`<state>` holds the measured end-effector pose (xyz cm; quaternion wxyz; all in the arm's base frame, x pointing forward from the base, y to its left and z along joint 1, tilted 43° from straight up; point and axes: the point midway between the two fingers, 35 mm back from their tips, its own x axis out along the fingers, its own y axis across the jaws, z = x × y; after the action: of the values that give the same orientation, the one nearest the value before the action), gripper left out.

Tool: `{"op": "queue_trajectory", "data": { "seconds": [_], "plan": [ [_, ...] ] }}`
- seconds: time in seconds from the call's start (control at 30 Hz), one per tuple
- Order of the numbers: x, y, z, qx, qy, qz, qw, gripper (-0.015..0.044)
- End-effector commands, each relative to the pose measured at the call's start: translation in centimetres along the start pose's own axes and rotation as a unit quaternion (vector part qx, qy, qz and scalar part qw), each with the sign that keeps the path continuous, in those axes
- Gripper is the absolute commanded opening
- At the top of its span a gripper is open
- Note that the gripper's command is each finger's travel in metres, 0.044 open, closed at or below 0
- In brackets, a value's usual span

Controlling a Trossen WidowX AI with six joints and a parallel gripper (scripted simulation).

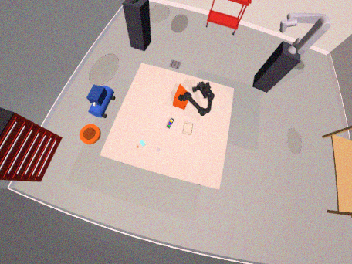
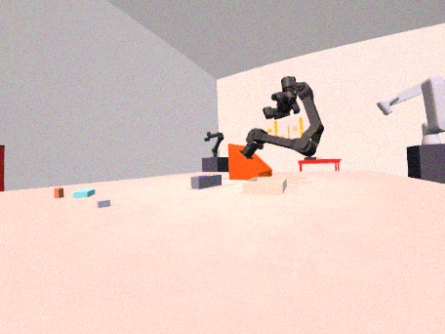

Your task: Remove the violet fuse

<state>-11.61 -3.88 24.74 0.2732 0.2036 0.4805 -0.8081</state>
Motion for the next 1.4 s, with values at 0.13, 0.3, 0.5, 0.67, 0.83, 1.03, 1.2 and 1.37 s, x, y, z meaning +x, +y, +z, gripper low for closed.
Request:
{"op": "queue_trajectory", "data": {
  "seconds": [0.13,0.3,0.5,0.67,0.83,1.03,1.2,1.37],
  "plan": [
    [0.7,3.6,4.2,-0.144,-0.038,0.098,0.984,0.0072],
    [0.0,10.4,8.8,-0.344,-0.1,0.221,0.907,0.0072],
    [-3.4,19.8,11.0,-0.549,-0.182,0.339,0.742,0.0072],
    [-7.3,27.0,9.5,-0.675,-0.236,0.403,0.572,0.0072],
    [-10.4,31.8,6.1,-0.756,-0.261,0.428,0.421,0.0072],
    [-14.2,37.0,0.8,-0.804,-0.293,0.464,0.229,0.0072],
    [-17.0,40.8,-5.7,-0.817,-0.307,0.486,0.051,0.0072],
    [-18.6,43.0,-13.1,-0.793,-0.315,0.503,-0.136,0.0072]
  ]
}}
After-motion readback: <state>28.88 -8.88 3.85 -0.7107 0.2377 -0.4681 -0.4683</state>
